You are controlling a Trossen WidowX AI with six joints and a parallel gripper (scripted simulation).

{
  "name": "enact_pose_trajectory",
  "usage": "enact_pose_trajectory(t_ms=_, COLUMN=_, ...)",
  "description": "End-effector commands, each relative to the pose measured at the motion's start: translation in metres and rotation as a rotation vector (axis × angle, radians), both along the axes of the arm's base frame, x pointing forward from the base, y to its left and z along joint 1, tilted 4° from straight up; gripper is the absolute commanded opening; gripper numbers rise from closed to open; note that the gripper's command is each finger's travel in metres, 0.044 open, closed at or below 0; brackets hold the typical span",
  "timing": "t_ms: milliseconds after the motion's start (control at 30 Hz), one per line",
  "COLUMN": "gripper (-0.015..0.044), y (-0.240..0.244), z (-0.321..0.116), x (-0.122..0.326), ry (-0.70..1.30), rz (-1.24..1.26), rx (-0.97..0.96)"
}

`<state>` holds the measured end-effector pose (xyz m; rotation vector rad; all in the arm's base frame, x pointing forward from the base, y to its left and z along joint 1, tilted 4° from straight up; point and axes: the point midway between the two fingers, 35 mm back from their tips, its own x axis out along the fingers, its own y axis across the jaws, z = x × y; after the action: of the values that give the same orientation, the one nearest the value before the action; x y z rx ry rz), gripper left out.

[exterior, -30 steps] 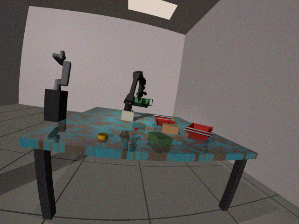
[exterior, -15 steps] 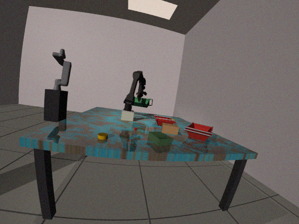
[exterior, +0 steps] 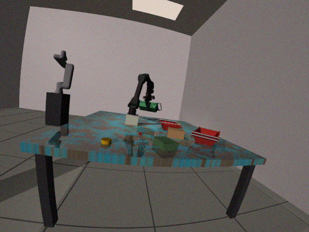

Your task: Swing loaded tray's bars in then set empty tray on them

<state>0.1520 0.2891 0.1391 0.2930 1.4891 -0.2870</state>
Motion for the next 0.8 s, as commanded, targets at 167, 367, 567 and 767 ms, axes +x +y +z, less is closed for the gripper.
enact_pose_trajectory(t_ms=167, gripper=0.0, y=-0.015, z=0.01, x=0.028, ry=-0.01, rz=-0.128, rx=0.037)
enact_pose_trajectory(t_ms=367, gripper=0.0, y=-0.029, z=0.011, x=0.047, ry=-0.01, rz=-0.216, rx=0.042)
enact_pose_trajectory(t_ms=567, gripper=0.0, y=-0.044, z=0.012, x=0.064, ry=-0.01, rz=-0.304, rx=0.047)
enact_pose_trajectory(t_ms=767, gripper=0.0, y=-0.06, z=0.013, x=0.08, ry=-0.01, rz=-0.391, rx=0.052)
